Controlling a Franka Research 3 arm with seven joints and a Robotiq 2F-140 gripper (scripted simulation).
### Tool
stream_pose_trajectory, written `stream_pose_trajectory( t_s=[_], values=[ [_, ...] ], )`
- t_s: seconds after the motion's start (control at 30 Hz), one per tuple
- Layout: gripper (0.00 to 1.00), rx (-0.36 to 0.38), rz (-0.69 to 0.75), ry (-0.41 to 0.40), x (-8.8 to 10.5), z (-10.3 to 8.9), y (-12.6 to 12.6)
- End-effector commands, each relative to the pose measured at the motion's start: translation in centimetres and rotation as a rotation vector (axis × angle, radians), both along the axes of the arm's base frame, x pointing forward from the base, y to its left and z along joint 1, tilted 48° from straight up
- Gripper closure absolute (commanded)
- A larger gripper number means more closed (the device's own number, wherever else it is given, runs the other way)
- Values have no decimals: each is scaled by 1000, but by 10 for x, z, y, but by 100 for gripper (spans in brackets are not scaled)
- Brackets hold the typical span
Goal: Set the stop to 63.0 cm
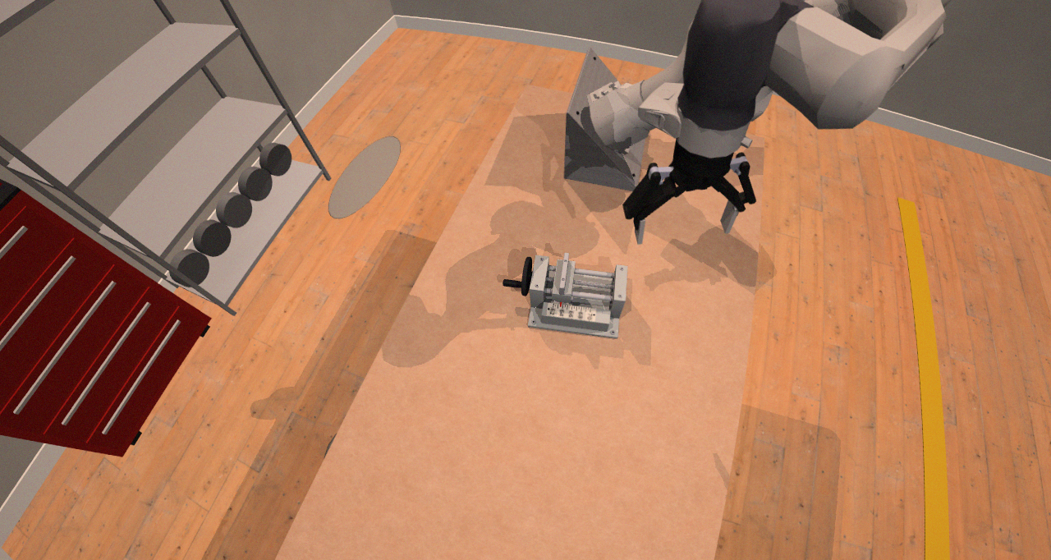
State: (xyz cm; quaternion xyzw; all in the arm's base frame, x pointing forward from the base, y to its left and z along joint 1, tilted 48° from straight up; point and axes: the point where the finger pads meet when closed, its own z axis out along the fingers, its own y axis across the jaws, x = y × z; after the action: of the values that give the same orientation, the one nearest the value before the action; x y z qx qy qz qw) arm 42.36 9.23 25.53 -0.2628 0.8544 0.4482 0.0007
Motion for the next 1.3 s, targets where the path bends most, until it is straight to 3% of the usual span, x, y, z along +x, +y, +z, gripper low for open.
stream_pose_trajectory(
  t_s=[0.0, 0.03, 0.07, 0.27, 0.3, 0.5, 0.53, 0.73, 0.77, 0.97, 1.0, 1.2, 1.23, 1.27],
  values=[
    [0, 36, 85, -132, 7, -4, -5],
    [0, 36, 85, -132, 7, -4, -5],
    [0, 52, 141, -215, 19, -25, -15],
    [0, 52, 141, -215, 19, -25, -15],
    [0, 68, 201, -301, 30, -48, -26],
    [0, 68, 201, -301, 30, -48, -26],
    [0, 83, 264, -387, 40, -73, -37],
    [0, 83, 264, -387, 40, -73, -37],
    [0, 97, 329, -473, 48, -98, -48],
    [0, 97, 329, -473, 48, -98, -48],
    [0, 111, 395, -555, 55, -123, -59],
    [0, 111, 395, -555, 55, -123, -59],
    [0, 125, 460, -634, 60, -149, -69],
    [0, 125, 460, -634, 60, -149, -69]
  ],
)
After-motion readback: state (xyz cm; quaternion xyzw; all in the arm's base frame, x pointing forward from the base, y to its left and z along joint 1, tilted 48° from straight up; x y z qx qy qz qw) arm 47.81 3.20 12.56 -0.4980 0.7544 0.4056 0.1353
